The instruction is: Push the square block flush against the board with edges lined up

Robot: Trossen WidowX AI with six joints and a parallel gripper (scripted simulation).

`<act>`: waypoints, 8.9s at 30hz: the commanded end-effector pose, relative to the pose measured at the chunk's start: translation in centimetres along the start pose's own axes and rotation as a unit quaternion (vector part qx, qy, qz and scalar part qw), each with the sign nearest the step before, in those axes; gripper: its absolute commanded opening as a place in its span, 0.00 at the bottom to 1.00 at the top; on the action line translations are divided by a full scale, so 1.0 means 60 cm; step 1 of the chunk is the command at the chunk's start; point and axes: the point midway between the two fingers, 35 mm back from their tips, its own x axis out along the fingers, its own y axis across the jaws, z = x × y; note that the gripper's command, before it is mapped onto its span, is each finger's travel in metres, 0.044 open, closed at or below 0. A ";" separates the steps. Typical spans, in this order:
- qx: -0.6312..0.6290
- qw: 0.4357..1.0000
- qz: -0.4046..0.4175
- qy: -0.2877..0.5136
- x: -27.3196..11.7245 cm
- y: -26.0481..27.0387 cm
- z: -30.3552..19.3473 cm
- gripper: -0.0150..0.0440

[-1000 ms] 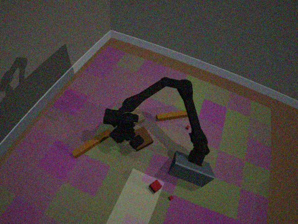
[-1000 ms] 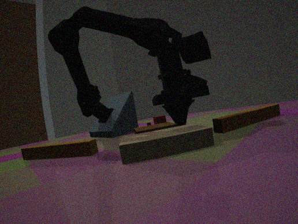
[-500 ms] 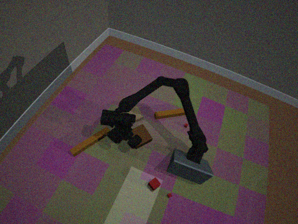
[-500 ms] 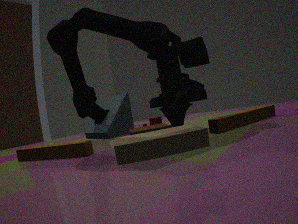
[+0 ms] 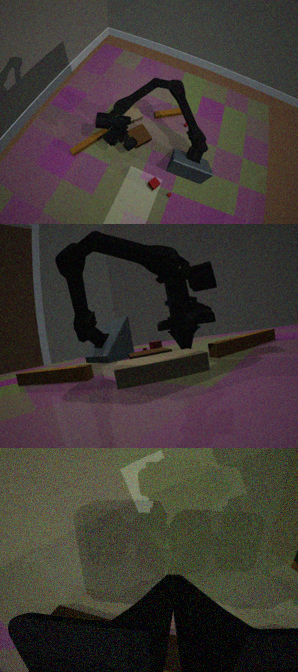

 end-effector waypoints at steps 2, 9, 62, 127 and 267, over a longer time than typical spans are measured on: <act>0.004 1.000 -0.001 -0.004 -0.003 -0.002 0.017 0.25; 0.001 1.000 0.000 -0.002 -0.021 -0.001 0.019 0.25; 0.667 0.745 0.006 -0.002 -0.098 0.158 -0.040 0.25; 0.779 0.627 0.005 -0.002 -0.003 0.161 -0.058 0.25; 0.131 0.991 0.000 -0.001 0.000 0.073 -0.196 0.25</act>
